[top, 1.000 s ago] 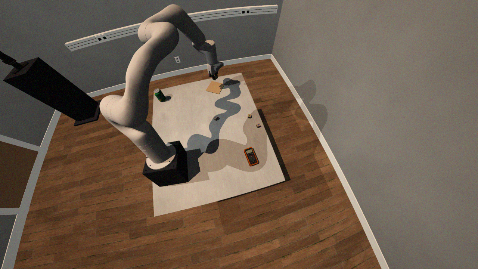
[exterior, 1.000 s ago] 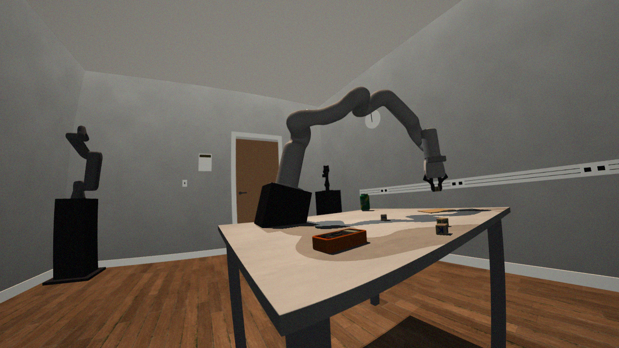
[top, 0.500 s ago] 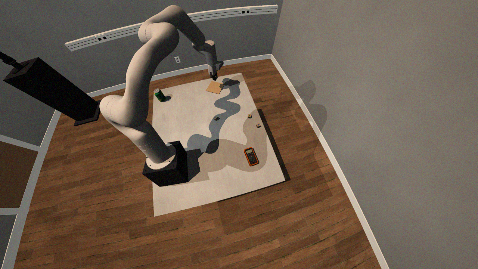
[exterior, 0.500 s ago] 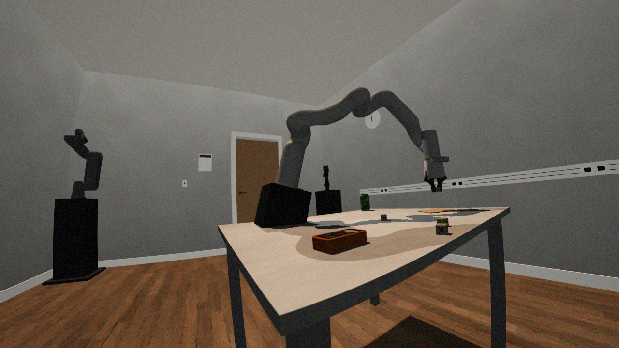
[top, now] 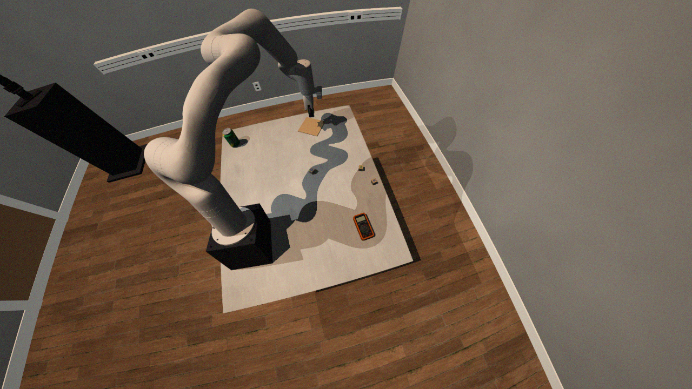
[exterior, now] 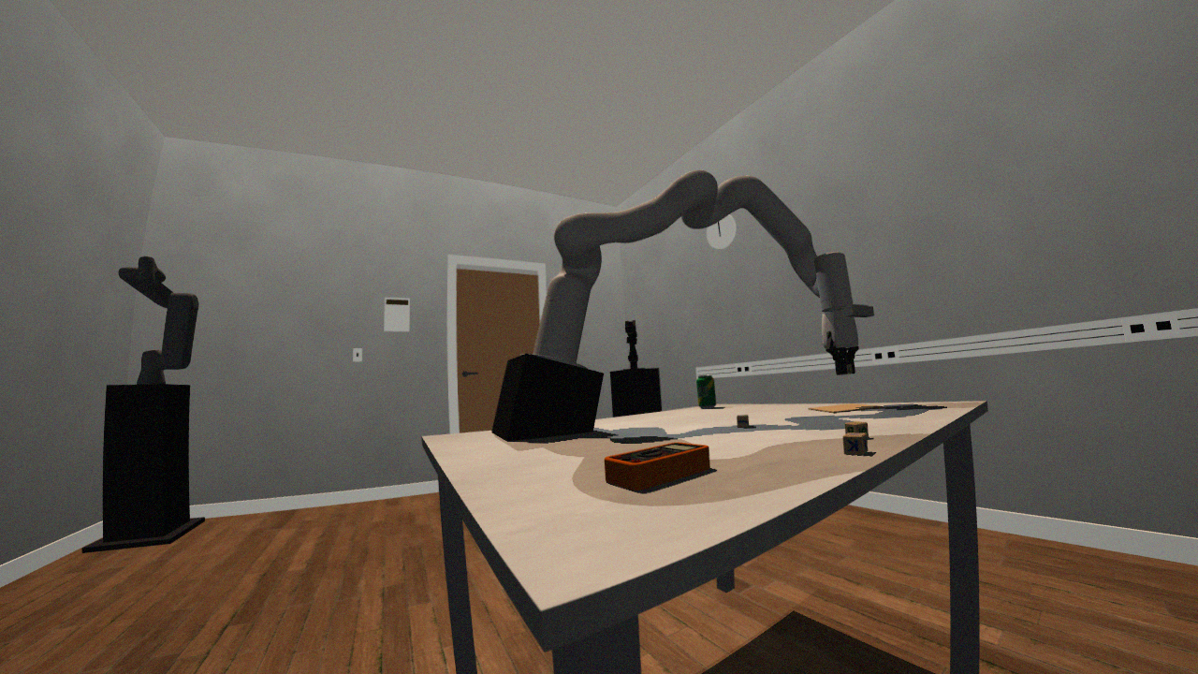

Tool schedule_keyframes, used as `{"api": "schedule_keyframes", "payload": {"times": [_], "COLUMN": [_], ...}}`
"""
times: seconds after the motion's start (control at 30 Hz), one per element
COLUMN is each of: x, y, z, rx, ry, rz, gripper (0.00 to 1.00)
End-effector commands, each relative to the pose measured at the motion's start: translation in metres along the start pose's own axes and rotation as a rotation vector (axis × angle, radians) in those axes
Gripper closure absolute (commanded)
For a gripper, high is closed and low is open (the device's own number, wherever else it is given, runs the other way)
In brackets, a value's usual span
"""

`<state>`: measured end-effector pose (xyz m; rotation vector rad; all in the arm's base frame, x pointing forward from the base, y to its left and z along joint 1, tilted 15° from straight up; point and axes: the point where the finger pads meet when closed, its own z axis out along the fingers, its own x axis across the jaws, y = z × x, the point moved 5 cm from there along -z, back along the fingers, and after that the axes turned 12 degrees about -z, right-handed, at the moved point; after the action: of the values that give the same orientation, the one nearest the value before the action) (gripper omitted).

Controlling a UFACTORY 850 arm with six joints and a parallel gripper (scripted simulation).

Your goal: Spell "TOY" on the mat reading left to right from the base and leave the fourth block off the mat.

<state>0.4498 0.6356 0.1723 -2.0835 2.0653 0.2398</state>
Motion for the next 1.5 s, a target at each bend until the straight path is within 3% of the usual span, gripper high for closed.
{"api": "schedule_keyframes", "payload": {"times": [0.0,1.47], "x": [0.0,0.0], "y": [-0.001,0.0], "z": [0.001,0.018], "rx": [-0.006,0.002], "ry": [-0.013,-0.015], "rz": [-0.139,-1.34], "gripper": [0.77,0.77]}}
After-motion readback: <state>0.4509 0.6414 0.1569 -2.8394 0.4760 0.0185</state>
